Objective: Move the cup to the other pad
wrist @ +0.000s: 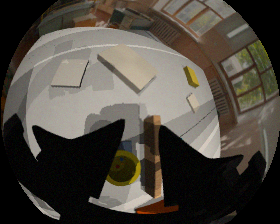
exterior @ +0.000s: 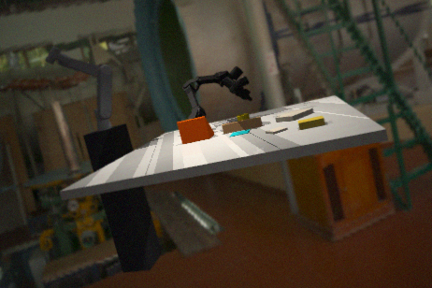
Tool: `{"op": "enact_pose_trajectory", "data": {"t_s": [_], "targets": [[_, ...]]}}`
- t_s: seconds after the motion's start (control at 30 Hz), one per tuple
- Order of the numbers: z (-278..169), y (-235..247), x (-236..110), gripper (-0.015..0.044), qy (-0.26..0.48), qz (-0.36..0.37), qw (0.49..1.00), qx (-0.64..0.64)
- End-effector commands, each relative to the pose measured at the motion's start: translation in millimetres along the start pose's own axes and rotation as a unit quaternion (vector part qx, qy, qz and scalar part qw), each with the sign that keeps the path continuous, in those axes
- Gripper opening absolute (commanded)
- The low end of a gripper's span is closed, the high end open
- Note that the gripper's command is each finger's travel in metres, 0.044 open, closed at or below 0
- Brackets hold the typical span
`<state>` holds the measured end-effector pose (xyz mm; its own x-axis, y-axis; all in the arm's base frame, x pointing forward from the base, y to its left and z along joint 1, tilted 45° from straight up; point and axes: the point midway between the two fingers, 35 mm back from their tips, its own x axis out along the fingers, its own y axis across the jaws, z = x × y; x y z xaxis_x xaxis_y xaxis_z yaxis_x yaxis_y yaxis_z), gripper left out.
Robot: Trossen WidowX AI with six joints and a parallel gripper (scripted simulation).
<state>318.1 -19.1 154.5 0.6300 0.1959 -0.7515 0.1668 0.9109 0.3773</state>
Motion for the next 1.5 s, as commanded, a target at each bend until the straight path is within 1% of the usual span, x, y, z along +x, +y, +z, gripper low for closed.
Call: {"op": "enact_pose_trajectory", "data": {"t_s": [0.0, 0.03, 0.07, 0.13, 0.8, 1.47], "targets": [[-75, -20, 2, 0.0167, 0.342, 0.010, 0.874, 0.346], [-78, -19, -2, 0.0167, 0.373, 0.010, 0.843, 0.387], [-80, -20, -4, 0.0167, 0.390, 0.010, 0.824, 0.411], [-81, -21, -6, 0.0167, 0.404, 0.010, 0.807, 0.431], [-82, -23, -5, 0.0167, 0.404, 0.010, 0.807, 0.431], [-100, -12, 17, 0.0167, 0.403, 0.010, 0.807, 0.431]]}}
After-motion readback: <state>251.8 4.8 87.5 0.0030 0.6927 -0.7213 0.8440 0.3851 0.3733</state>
